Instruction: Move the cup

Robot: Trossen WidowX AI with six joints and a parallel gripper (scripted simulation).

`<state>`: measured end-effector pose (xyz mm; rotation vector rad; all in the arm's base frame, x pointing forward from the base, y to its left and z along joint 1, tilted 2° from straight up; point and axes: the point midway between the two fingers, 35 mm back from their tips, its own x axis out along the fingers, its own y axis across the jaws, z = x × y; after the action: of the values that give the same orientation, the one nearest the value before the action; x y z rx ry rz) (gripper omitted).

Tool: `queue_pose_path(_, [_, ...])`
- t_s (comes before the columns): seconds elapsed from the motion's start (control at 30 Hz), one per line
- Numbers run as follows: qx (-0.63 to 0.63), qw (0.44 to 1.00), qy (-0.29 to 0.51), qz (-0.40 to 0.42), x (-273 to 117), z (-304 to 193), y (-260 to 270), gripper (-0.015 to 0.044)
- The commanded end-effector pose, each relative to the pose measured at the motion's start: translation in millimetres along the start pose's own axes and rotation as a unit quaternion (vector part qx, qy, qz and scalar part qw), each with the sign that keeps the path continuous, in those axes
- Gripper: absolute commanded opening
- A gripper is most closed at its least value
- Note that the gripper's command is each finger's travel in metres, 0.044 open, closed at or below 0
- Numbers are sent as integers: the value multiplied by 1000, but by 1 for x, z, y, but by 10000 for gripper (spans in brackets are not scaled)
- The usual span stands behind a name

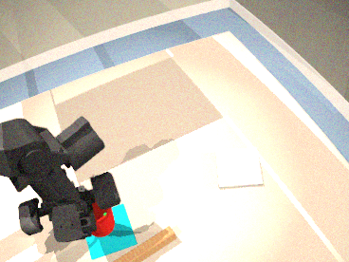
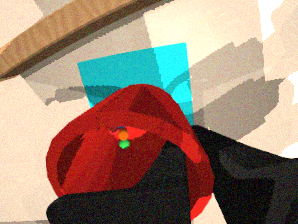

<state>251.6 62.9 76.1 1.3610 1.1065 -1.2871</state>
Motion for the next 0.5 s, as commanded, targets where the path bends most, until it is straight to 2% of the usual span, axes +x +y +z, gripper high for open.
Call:
queue_pose_path(0.0, [2,1000,-2,1,6,0,0,0])
queue_pose_path(0.47, [2,1000,-2,1,27,0,0,0])
